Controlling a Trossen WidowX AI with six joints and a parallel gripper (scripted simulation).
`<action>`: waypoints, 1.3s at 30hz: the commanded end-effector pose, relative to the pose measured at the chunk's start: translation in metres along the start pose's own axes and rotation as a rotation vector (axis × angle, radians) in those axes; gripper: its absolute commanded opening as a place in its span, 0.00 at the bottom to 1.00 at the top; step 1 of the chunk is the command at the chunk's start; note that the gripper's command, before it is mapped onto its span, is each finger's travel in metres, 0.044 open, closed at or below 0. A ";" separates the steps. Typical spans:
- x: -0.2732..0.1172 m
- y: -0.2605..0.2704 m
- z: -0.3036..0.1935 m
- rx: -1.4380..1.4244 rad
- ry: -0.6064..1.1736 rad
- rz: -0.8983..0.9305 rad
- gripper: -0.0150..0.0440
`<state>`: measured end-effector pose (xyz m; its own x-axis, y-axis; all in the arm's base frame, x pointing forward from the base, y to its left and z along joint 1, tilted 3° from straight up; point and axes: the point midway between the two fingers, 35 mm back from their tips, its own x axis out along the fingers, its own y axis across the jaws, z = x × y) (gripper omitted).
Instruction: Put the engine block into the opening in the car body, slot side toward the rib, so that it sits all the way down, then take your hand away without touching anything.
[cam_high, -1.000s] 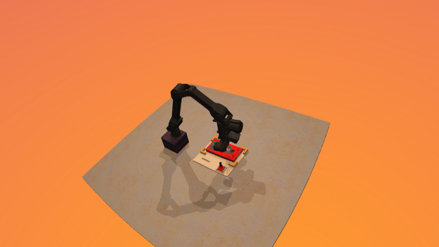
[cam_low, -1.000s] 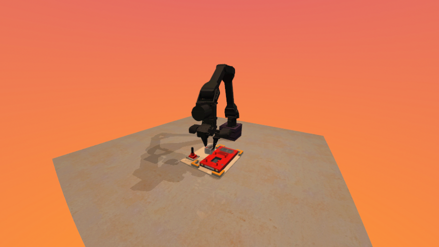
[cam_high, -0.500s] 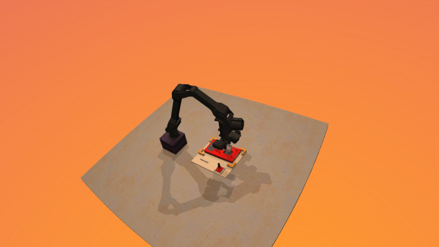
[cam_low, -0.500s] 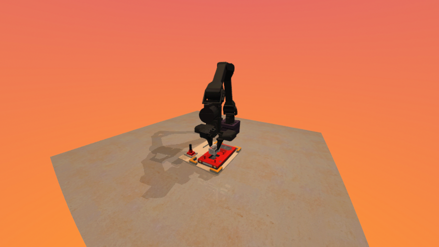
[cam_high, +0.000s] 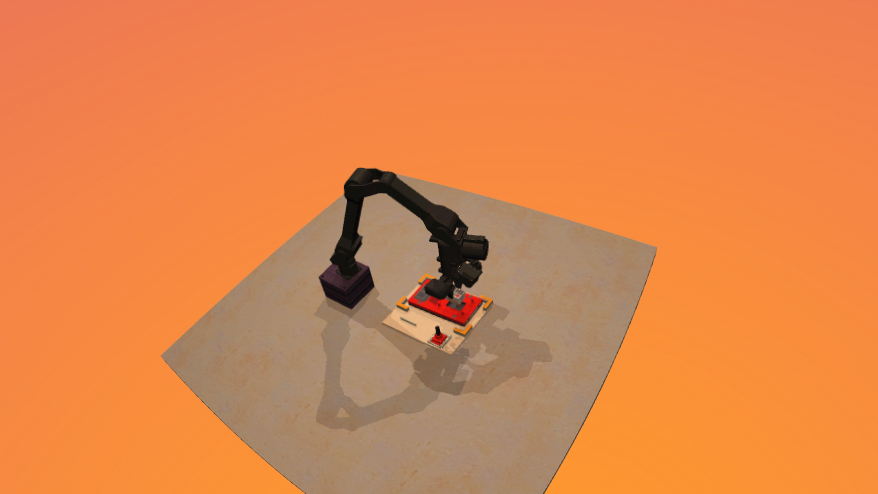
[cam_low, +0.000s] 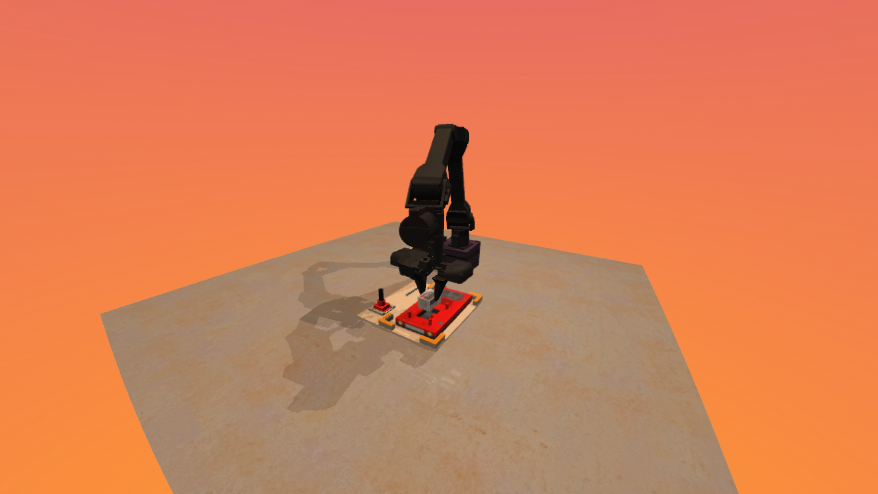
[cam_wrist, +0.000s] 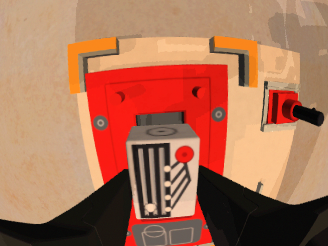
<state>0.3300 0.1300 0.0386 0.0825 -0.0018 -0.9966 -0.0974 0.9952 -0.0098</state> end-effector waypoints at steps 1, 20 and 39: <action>0.000 -0.001 0.001 -0.011 -0.004 -0.006 0.52; 0.000 -0.001 0.002 -0.134 -0.003 -0.006 0.52; 0.001 -0.002 0.002 0.047 -0.004 -0.006 0.52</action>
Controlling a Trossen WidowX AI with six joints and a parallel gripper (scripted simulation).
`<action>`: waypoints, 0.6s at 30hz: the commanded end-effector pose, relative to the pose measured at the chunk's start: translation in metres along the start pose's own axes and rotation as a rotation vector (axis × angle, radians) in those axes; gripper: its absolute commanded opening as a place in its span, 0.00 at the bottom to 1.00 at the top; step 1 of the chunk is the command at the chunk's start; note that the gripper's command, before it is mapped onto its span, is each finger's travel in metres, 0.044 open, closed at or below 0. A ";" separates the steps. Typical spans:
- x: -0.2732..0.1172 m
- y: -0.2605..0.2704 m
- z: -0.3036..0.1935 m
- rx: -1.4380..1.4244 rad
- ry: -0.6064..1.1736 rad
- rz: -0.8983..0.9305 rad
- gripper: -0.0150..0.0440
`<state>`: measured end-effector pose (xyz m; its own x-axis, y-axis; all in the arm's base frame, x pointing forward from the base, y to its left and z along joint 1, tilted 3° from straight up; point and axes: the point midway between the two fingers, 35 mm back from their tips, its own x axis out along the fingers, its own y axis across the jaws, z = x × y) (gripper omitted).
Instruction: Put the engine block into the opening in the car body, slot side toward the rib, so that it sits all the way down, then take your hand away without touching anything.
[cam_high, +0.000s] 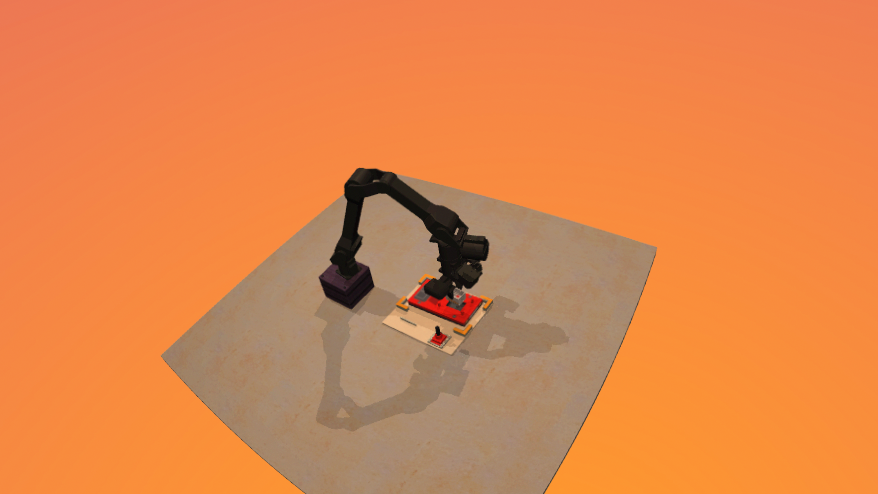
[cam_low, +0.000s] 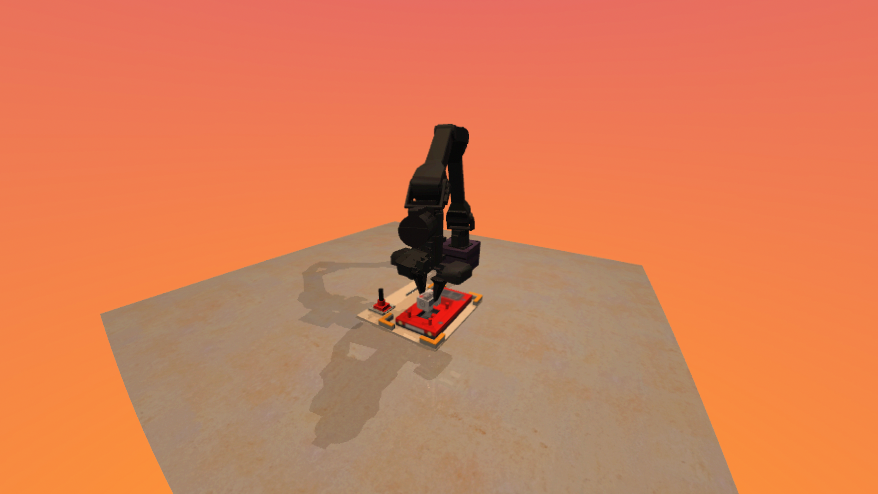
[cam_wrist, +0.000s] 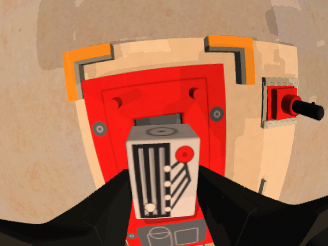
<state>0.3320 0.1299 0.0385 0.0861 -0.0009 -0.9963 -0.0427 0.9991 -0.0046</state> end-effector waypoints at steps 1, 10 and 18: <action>0.001 -0.001 0.000 -0.027 0.000 -0.007 0.52; 0.002 -0.001 0.000 -0.155 0.000 -0.007 0.52; 0.003 -0.002 0.000 -0.064 0.000 -0.007 0.52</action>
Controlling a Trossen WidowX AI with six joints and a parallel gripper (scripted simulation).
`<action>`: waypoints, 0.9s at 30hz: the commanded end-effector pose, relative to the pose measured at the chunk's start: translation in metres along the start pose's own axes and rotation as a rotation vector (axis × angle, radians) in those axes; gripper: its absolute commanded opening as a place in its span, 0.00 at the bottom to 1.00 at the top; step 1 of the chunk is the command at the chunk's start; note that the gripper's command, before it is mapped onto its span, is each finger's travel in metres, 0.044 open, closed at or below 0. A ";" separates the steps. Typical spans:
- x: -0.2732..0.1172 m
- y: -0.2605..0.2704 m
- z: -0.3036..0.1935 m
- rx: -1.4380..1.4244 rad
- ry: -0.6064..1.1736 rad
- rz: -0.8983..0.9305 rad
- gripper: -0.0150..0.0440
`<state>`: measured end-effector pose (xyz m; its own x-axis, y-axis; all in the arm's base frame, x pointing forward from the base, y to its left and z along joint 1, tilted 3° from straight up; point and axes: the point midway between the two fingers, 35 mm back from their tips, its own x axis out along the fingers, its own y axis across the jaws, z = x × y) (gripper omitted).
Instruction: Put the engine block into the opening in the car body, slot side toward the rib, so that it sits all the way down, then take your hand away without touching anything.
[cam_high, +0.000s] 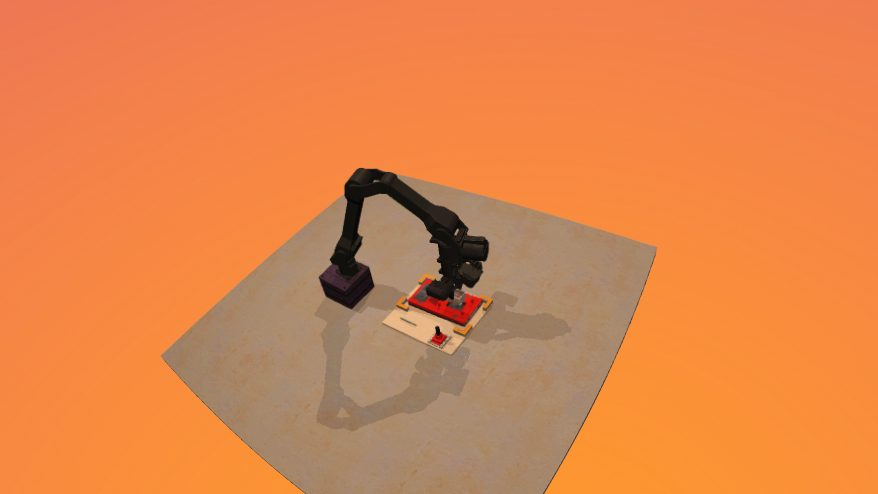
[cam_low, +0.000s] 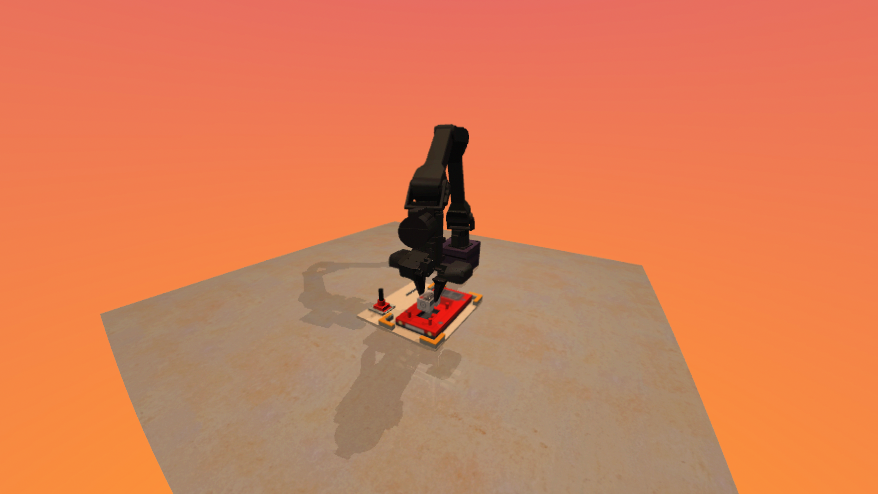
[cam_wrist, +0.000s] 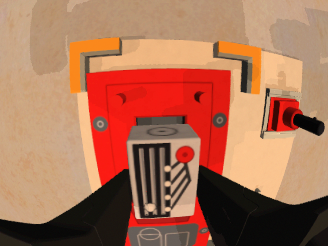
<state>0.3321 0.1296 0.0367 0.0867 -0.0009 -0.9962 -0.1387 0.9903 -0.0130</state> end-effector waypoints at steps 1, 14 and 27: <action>0.001 -0.001 -0.001 0.035 0.001 -0.007 0.52; 0.003 -0.001 -0.001 -0.004 0.001 -0.007 0.52; 0.005 -0.001 -0.001 0.001 0.001 -0.007 0.52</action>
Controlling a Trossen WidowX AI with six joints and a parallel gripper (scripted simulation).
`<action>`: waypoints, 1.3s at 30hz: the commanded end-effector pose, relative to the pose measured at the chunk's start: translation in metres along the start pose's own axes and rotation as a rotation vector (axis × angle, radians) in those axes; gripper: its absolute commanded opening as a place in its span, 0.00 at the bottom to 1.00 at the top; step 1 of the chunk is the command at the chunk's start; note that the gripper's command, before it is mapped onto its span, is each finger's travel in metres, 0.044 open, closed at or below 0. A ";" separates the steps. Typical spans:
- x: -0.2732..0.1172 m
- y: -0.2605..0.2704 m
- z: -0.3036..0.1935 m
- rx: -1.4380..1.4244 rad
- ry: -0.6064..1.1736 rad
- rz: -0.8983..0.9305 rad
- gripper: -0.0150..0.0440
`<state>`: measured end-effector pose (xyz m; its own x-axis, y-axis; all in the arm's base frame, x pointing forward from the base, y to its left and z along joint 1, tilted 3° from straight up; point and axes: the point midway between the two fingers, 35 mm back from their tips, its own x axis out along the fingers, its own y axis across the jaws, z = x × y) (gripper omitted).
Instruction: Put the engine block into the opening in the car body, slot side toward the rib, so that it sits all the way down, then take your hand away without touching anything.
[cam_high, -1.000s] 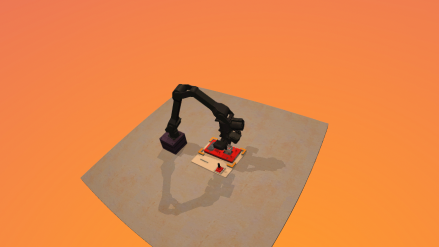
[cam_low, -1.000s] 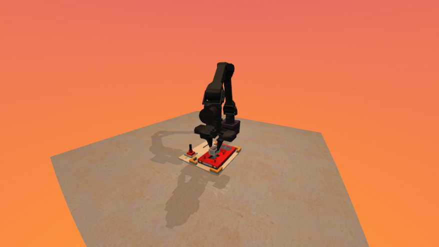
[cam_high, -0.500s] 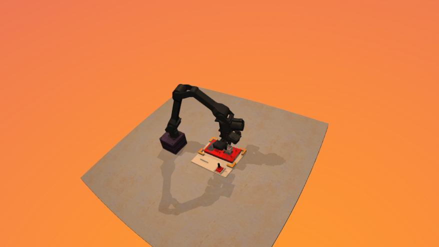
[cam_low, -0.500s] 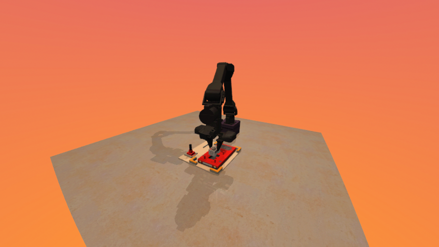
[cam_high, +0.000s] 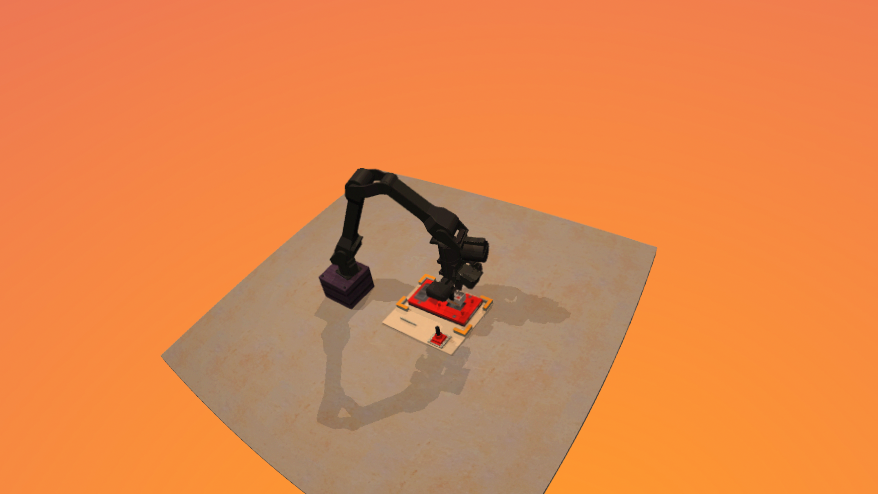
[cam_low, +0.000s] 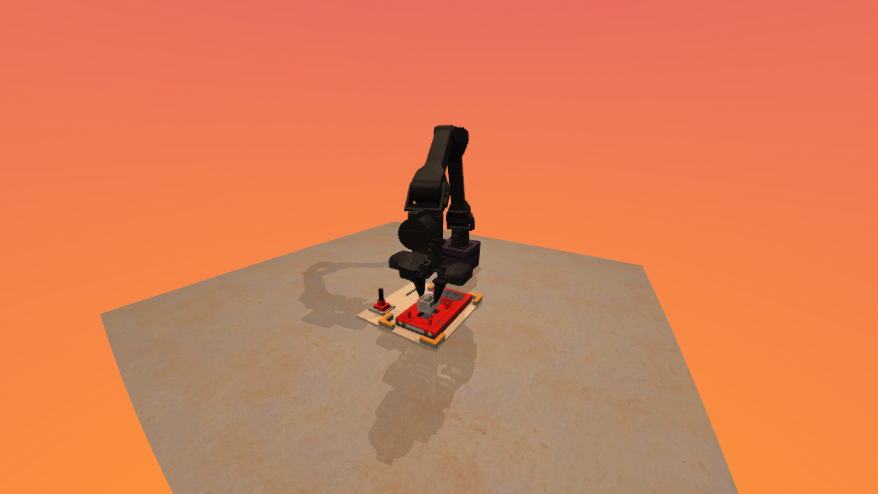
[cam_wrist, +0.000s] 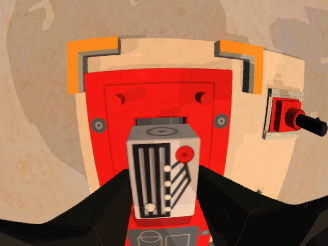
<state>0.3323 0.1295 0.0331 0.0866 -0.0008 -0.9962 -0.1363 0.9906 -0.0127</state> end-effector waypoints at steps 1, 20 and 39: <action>0.001 -0.001 -0.001 -0.001 0.001 -0.007 0.52; 0.004 -0.001 -0.001 0.009 0.001 -0.007 0.52; 0.007 -0.001 -0.001 0.005 0.001 -0.007 0.52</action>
<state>0.3327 0.1293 0.0277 0.0866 -0.0009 -0.9962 -0.1330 0.9910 -0.0125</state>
